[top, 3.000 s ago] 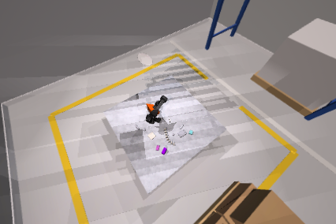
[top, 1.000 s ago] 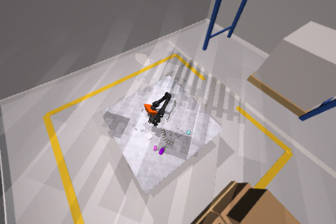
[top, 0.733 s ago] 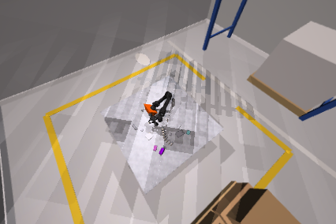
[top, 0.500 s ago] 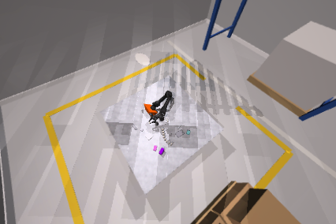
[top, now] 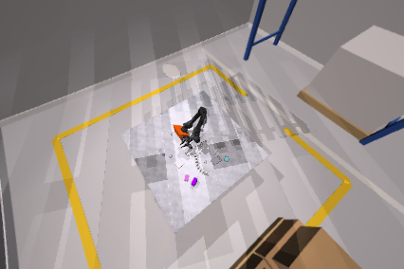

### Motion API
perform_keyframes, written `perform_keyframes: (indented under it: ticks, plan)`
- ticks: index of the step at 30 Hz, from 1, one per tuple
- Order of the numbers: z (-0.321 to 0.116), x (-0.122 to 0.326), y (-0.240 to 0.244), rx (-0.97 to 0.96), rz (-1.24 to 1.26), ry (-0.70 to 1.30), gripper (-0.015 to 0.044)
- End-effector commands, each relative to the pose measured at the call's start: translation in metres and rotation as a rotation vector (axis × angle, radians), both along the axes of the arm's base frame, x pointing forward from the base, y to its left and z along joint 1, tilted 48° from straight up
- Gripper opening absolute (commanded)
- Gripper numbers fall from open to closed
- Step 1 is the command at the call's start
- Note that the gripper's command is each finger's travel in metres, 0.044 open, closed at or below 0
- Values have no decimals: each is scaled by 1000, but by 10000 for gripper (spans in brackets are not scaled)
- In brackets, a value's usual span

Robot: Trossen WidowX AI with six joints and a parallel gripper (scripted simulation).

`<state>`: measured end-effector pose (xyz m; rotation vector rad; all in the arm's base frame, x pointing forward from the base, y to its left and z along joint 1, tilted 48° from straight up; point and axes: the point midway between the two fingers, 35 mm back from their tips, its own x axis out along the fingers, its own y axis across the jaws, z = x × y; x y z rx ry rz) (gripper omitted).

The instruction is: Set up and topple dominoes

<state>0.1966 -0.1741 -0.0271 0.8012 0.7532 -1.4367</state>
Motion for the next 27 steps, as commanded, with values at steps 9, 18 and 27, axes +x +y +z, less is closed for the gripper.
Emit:
perform_keyframes:
  ticks: [9,18,27]
  plan:
    - [5,-4,4,-74,-19,-55,107]
    - [5,-4,4,-74,-19,-55,107]
    - [-7,2,16,-66,-19,-55,107]
